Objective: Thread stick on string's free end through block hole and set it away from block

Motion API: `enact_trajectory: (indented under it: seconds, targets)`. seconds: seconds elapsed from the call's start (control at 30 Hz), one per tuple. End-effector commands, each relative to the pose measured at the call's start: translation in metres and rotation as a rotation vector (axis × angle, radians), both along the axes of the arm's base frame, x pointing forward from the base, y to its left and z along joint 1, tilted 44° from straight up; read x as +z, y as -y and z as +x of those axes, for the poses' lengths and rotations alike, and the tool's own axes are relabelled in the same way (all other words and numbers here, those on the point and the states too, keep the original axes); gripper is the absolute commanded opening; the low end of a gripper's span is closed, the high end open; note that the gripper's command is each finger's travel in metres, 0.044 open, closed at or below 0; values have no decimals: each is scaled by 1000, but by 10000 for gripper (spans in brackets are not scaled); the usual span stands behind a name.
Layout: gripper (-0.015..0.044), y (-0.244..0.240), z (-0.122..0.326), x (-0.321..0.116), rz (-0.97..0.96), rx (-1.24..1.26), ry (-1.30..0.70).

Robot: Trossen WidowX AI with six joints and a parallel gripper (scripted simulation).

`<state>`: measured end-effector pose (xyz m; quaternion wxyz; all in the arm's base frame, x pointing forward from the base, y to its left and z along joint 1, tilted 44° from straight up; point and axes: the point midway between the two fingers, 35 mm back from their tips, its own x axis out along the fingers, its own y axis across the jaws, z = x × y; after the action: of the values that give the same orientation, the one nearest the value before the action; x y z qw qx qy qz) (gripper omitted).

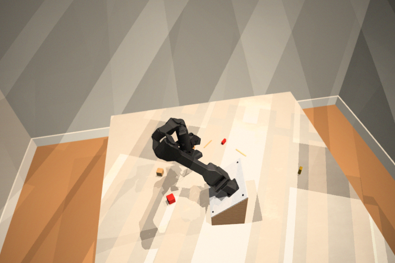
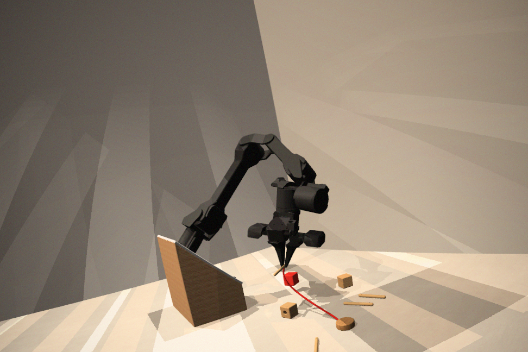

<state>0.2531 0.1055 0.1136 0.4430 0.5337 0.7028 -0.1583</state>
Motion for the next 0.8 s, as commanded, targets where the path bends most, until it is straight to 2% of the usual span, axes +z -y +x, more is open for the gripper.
enact_trajectory:
  seconds: [0.0, 0.77]
  targets:
    - [0, 2, 4, 3, 0, -129, -106]
    - [0, 14, 12, 12, -52, -800, -683]
